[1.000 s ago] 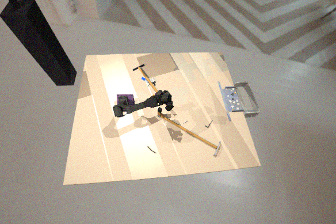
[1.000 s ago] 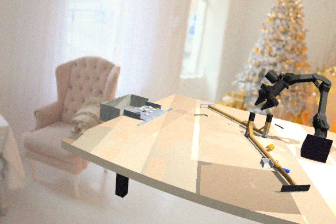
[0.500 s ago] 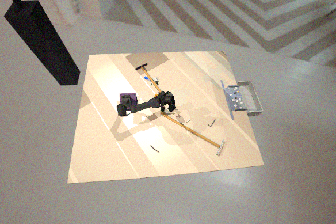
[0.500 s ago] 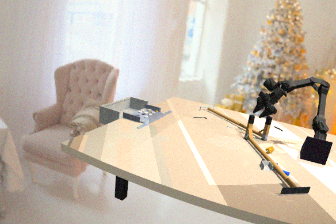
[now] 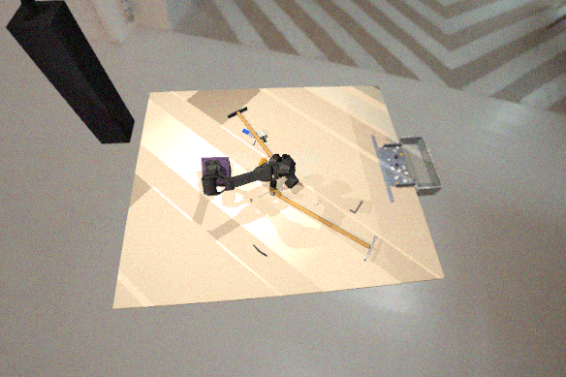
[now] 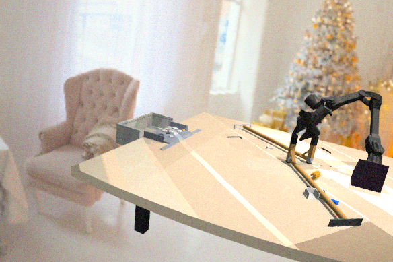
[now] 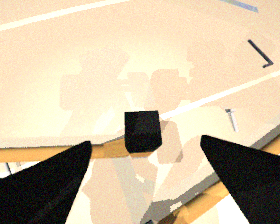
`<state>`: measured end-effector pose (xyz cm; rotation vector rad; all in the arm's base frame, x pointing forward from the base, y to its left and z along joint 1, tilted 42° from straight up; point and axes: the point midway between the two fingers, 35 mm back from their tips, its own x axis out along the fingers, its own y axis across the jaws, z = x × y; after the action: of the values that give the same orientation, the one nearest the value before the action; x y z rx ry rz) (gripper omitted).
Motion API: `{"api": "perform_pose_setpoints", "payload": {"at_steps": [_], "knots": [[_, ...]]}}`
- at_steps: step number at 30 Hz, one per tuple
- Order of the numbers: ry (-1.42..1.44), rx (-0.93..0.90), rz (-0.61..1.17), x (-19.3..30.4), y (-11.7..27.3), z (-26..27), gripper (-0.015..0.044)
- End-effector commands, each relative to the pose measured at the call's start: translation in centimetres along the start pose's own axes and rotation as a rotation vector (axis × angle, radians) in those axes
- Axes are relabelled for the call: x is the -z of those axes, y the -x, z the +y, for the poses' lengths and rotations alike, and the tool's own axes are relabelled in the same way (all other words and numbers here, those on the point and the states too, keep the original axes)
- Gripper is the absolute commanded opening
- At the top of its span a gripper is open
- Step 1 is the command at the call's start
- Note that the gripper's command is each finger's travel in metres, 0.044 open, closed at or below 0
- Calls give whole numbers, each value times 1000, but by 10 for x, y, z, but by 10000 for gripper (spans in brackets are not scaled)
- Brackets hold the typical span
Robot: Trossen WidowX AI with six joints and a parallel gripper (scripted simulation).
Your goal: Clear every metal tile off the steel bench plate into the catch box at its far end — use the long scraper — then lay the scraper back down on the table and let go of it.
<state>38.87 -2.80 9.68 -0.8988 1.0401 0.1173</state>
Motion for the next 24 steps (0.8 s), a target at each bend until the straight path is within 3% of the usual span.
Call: {"api": "perform_pose_setpoints", "payload": {"at_steps": [1, 24], "knots": [[5, -8, 3, 1, -8, 2, 440], [5, -6, 3, 3, -46, 3, 440]]}}
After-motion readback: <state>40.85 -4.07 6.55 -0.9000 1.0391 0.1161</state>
